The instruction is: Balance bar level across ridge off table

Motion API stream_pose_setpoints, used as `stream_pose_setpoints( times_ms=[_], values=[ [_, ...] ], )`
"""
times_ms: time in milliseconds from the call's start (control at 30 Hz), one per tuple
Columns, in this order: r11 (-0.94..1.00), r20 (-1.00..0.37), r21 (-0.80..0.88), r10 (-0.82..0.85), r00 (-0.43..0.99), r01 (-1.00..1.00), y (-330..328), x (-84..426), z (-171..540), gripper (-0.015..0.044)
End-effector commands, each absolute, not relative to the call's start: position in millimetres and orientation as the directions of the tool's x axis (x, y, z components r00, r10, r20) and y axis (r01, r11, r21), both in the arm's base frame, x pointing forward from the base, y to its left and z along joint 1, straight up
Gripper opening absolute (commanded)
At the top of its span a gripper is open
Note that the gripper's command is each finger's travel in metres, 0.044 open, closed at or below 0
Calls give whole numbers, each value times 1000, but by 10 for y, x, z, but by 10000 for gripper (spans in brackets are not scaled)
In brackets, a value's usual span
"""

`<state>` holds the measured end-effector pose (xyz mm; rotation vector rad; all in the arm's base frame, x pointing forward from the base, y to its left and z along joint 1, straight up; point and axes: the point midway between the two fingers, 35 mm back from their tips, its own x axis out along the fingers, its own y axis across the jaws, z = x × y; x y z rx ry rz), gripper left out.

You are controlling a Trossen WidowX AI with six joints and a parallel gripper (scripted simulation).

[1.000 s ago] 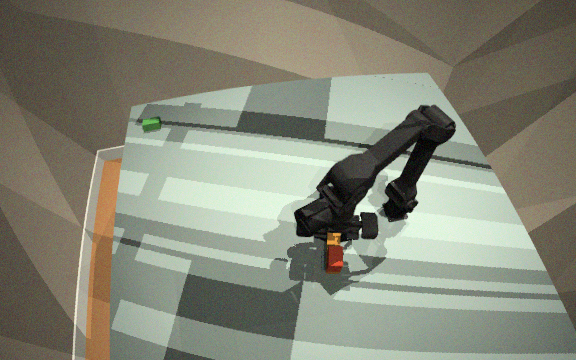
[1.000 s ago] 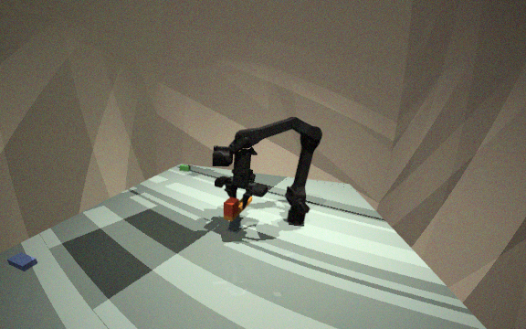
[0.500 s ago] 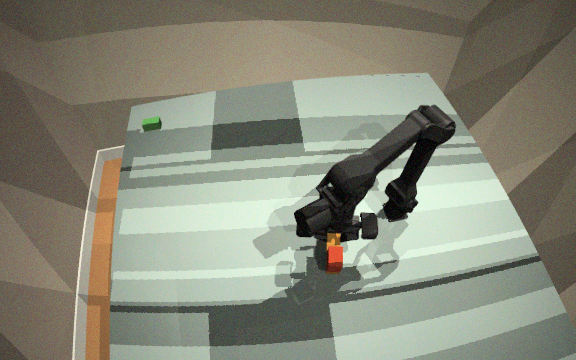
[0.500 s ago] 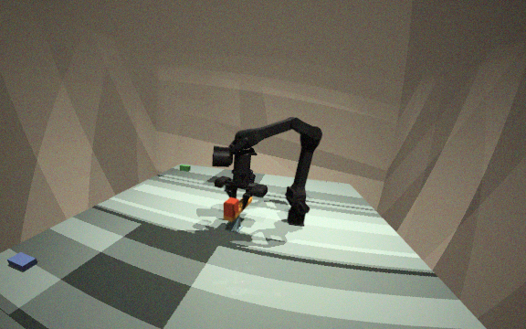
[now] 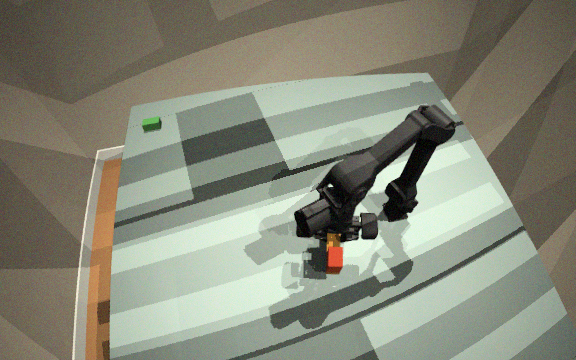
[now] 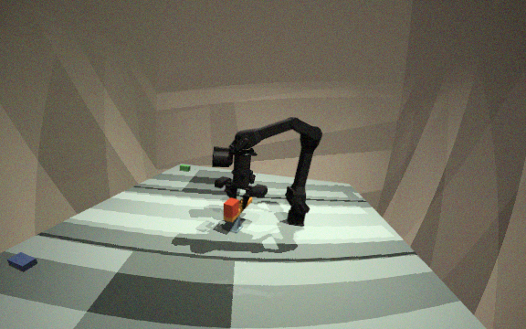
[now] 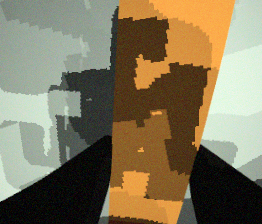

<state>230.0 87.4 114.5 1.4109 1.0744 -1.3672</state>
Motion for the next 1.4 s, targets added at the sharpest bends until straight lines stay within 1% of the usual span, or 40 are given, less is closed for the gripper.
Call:
stream_pose_setpoints(
  times_ms=[0,1367],
  values=[
    [-244,-1000,22,10,25,969,873,2304,1140,0],
    [-244,-1000,22,10,25,969,870,2299,1106,0]
  ],
)
